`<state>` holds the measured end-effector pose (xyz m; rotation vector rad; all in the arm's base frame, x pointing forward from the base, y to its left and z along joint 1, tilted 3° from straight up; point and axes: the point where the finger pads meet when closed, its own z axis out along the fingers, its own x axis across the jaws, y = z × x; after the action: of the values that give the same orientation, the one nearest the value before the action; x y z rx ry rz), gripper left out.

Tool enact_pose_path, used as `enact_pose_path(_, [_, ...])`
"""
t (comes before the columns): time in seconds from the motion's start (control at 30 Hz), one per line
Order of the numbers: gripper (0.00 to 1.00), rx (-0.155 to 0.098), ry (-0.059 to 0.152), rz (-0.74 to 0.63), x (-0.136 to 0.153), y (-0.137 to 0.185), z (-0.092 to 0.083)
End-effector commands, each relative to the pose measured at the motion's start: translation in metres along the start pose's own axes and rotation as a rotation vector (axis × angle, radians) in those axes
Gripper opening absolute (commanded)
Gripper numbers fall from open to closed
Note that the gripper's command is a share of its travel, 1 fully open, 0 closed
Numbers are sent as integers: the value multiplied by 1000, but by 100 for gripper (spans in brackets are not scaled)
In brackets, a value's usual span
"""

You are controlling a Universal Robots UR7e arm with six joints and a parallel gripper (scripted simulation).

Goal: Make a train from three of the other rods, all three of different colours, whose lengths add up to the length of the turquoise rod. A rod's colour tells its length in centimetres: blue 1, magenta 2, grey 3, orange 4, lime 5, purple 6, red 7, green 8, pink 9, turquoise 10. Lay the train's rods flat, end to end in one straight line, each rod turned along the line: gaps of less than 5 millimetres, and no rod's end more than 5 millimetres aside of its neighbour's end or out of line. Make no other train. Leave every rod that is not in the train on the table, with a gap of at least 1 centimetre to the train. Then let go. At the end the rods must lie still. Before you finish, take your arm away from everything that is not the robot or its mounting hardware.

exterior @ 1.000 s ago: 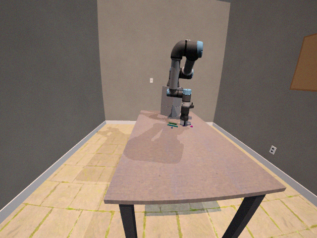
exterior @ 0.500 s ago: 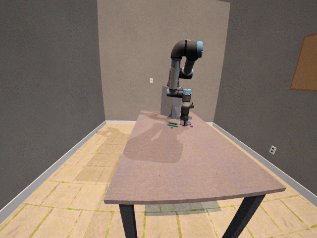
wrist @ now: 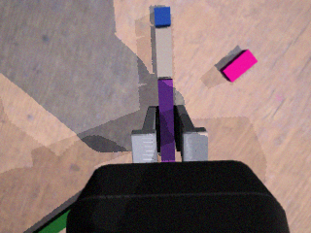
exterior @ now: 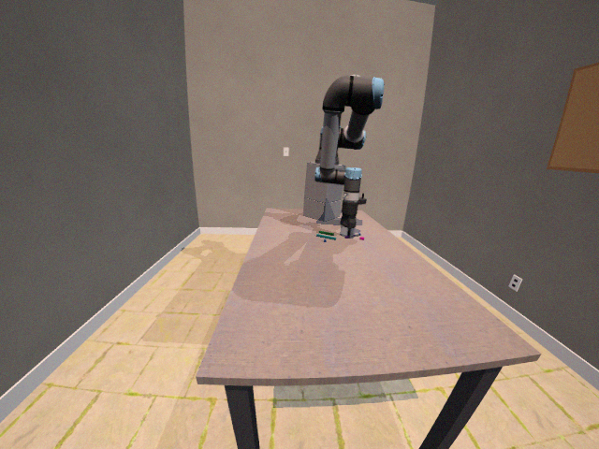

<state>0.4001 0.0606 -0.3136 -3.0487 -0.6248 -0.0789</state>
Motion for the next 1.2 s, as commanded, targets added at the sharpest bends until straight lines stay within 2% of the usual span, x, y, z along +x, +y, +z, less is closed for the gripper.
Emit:
enact_pose_path(0.0, [36,-1,1,0,0,0,0])
enact_pose_path(0.03, [36,-1,1,0,0,0,0])
enact_pose_path(0.07, [42,-1,1,0,0,0,0])
enact_pose_path(0.13, [42,-1,1,0,0,0,0])
enact_pose_path(0.17, [48,-1,1,0,0,0,0])
enact_pose_path(0.3, [48,-1,1,0,0,0,0])
enact_pose_path(0.33, [54,-1,1,0,0,0,0])
enact_pose_path(0.83, [54,-1,1,0,0,0,-2])
enact_pose_path(1.0, [54,-1,1,0,0,0,-13])
enact_pose_path(1.17, [54,-1,1,0,0,0,-33])
